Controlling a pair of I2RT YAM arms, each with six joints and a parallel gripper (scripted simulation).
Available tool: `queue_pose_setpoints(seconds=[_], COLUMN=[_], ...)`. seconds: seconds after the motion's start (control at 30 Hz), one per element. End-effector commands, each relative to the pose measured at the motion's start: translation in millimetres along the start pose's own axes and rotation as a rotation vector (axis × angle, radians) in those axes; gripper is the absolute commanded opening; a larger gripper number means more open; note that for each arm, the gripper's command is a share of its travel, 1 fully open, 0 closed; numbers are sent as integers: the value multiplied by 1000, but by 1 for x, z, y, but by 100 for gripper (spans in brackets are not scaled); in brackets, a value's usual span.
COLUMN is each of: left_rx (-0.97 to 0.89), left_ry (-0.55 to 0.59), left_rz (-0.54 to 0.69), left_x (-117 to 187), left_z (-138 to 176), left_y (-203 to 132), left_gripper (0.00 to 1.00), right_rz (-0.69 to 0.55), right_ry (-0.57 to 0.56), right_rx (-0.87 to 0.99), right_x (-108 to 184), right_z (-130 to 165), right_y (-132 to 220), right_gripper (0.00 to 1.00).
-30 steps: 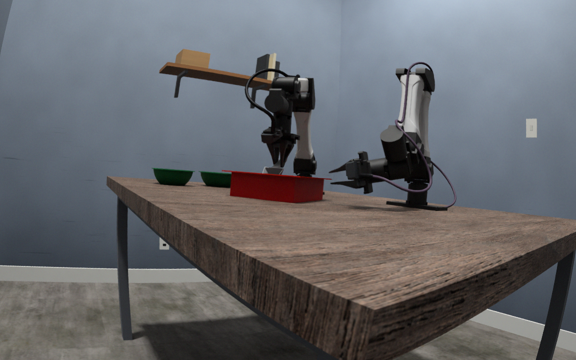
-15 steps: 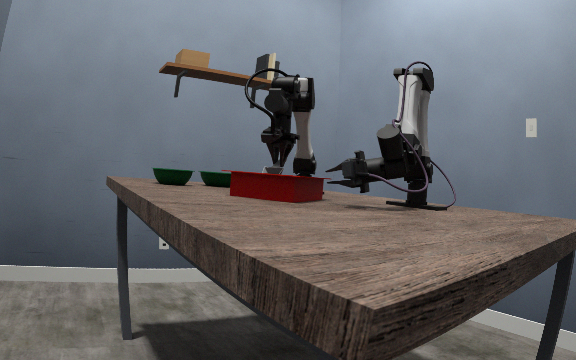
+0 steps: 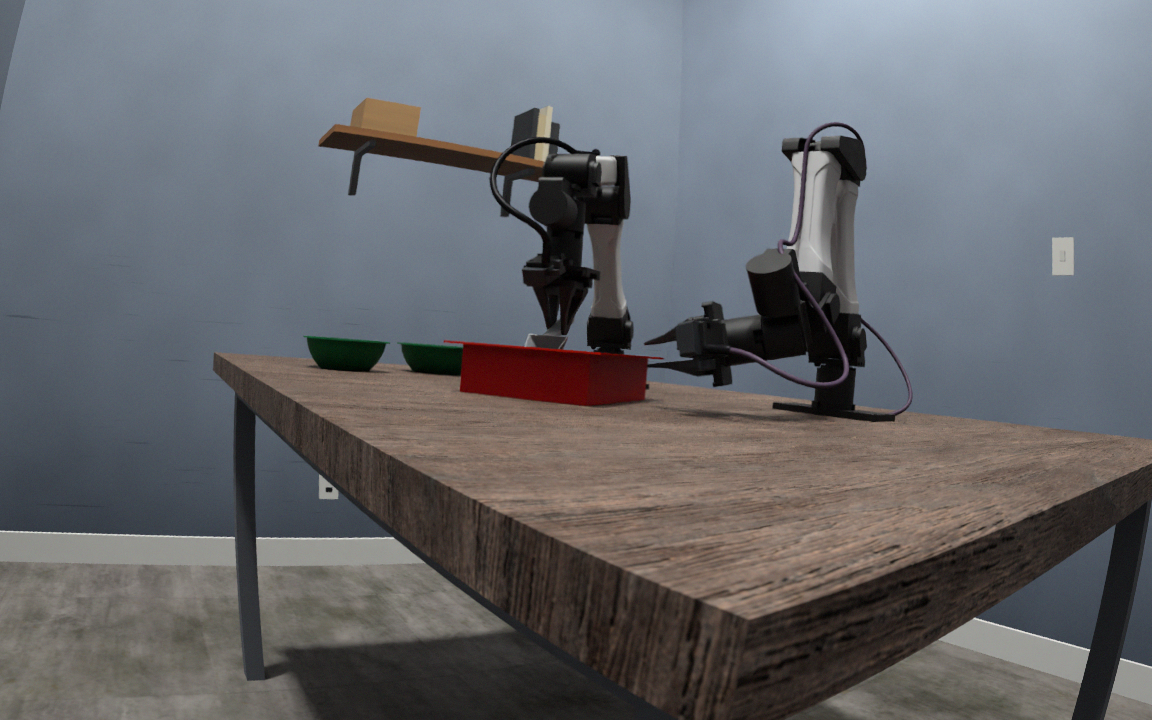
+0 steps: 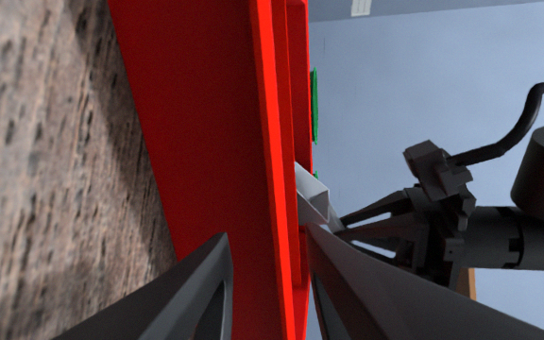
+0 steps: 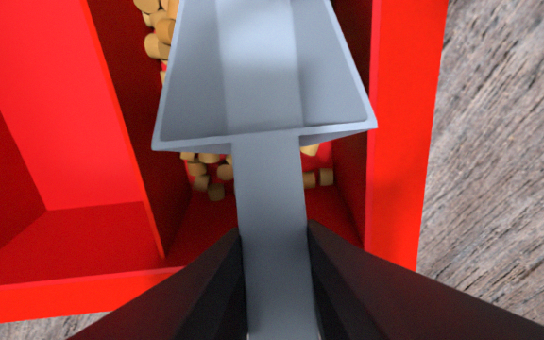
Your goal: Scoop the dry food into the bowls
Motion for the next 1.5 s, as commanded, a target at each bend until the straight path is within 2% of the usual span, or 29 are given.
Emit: queue_pose_setpoints(seconds=[0.0, 1.47], left_rx=[-33, -50], left_ry=[-12, -19], left_rz=[13, 26], left_x=[-4, -46], left_z=[-7, -10], left_y=[-6, -11], left_gripper=[27, 27], right_rz=[-13, -13], right_ry=[-113, -113], right_rx=[6, 6], right_x=[32, 32], right_z=[-13, -13], right_y=[1, 1], right_gripper=[0, 0])
Point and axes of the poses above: on each arm, the point where the finger pads meet when closed, its own x axis back along the fingers, its own y axis across the jaws, z = x × y, the point moved 2 cm from there along x, back along the fingers, and after that the axes turned 2 degrees about -x, right-handed, at the moved point
